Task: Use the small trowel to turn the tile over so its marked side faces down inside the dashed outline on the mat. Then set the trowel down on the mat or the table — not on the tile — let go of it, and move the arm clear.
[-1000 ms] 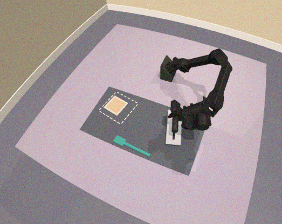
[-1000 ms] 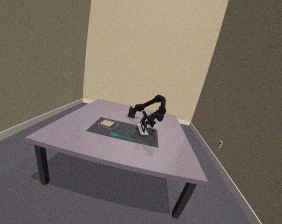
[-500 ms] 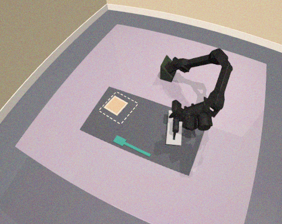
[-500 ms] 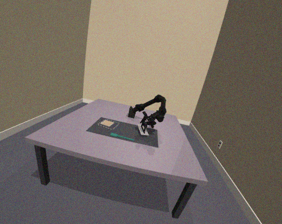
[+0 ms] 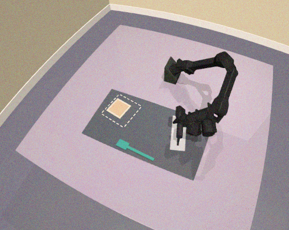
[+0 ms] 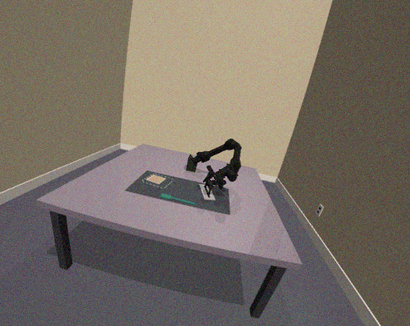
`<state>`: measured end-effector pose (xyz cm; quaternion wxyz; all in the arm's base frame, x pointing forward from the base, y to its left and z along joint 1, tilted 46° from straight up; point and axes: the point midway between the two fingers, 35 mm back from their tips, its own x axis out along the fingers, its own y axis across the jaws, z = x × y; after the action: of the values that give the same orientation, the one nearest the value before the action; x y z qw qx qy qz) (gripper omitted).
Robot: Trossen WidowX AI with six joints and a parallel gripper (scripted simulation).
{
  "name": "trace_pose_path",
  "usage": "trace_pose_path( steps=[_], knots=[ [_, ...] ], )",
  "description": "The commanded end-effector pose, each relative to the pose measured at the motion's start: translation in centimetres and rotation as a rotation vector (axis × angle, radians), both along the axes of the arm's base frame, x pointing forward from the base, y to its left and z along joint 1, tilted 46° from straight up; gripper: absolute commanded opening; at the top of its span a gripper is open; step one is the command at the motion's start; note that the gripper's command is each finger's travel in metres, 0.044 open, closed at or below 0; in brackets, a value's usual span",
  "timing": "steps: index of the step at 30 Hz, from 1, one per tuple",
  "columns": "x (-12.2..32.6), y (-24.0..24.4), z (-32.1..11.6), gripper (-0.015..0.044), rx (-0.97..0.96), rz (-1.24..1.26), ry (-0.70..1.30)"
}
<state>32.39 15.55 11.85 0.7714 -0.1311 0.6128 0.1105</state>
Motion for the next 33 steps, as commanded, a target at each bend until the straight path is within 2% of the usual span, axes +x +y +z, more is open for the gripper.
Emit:
trace_pose_path(
  steps=[1,12,13,22,33],
  knots=[
    [0.1,-0.2,-0.3,0.0,-0.009,-0.016,-0.005],
    [0.1,-0.2,-0.3,0.0289,-0.009,-0.016,-0.005],
    [0.1,-0.2,-0.3,0.03,-0.009,-0.016,-0.005],
    [0.1,-0.1,-0.2,0.03,-0.009,-0.016,-0.005],
    [-1.2,-0.1,5.6,0.03,-0.006,-0.01,-0.004]
  ],
)
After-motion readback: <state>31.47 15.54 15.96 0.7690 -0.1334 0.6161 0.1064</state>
